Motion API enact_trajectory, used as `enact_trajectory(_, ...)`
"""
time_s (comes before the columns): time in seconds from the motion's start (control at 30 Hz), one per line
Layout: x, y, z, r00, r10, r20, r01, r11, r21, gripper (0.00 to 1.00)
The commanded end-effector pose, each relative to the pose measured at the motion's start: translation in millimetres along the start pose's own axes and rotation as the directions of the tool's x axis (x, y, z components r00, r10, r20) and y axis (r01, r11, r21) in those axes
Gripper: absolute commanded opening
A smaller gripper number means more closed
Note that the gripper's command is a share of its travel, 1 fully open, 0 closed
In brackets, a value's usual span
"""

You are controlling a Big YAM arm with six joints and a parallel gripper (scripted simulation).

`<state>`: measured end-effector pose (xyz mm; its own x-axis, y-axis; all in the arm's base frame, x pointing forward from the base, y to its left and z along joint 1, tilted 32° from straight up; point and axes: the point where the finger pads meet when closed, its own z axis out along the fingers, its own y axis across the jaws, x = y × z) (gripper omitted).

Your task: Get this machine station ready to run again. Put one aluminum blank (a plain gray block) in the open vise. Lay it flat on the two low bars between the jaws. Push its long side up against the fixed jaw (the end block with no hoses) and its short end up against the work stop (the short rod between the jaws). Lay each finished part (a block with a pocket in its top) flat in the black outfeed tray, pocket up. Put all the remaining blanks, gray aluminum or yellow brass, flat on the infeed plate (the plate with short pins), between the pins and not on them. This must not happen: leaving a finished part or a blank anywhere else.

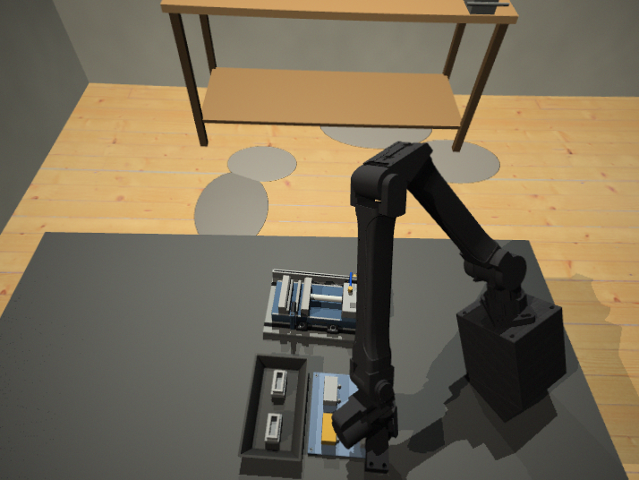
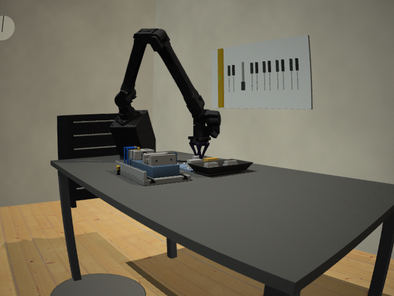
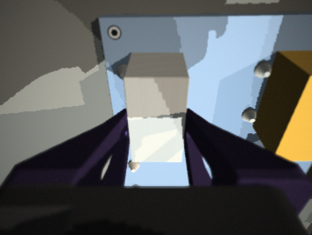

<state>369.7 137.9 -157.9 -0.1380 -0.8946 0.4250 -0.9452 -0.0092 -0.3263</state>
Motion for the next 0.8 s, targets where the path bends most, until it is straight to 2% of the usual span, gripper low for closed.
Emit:
enact_trajectory(0.0, -4, 3, -16.5, 1.0, -0.009, 0.005, 0.009, 1.0, 0.001, 0.0)
enact_trajectory(0.33, -4, 3, -32.5, 1.0, -0.009, 0.008, 0.009, 1.0, 0.004, 0.0)
enact_trajectory(0.77, -3, 3, -63.1, 1.0, -0.009, 0.009, 0.009, 1.0, 0.005, 0.0)
